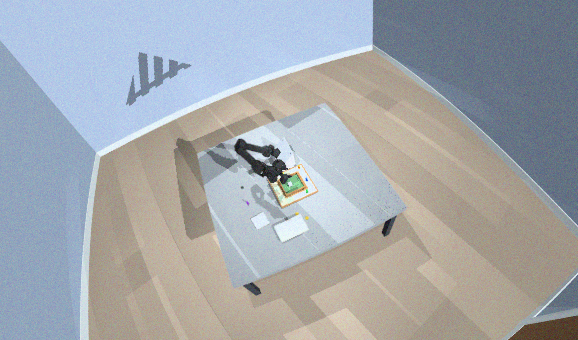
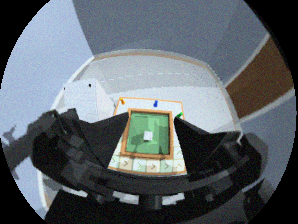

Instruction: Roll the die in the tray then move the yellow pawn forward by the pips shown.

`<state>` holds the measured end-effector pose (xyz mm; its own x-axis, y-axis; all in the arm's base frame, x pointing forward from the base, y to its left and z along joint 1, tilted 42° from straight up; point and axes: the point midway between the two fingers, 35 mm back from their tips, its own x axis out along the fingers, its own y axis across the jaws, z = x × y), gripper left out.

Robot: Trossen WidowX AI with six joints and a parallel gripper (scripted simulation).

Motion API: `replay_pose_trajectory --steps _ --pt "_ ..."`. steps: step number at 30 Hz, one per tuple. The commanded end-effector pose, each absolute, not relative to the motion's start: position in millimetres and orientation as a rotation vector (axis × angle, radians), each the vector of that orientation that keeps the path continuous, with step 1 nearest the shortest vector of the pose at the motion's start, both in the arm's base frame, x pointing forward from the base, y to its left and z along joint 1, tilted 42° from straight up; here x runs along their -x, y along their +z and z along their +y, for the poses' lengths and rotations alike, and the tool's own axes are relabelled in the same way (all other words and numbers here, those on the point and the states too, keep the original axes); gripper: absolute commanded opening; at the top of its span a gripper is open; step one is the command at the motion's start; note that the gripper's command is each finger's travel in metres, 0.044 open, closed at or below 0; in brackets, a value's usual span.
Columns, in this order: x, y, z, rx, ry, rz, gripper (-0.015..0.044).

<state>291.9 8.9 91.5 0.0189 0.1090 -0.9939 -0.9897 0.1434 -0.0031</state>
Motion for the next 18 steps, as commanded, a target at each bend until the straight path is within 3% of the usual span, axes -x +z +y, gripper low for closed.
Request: replay_pose_trajectory --steps 1,9,18 --pt "-293 100 13 1.024 1.135 1.178 0.0440" --pt "-288 53 0 1.431 0.807 1.765 0.0440" --pt "-292 50 1 1.574 0.689 1.825 0.0440"
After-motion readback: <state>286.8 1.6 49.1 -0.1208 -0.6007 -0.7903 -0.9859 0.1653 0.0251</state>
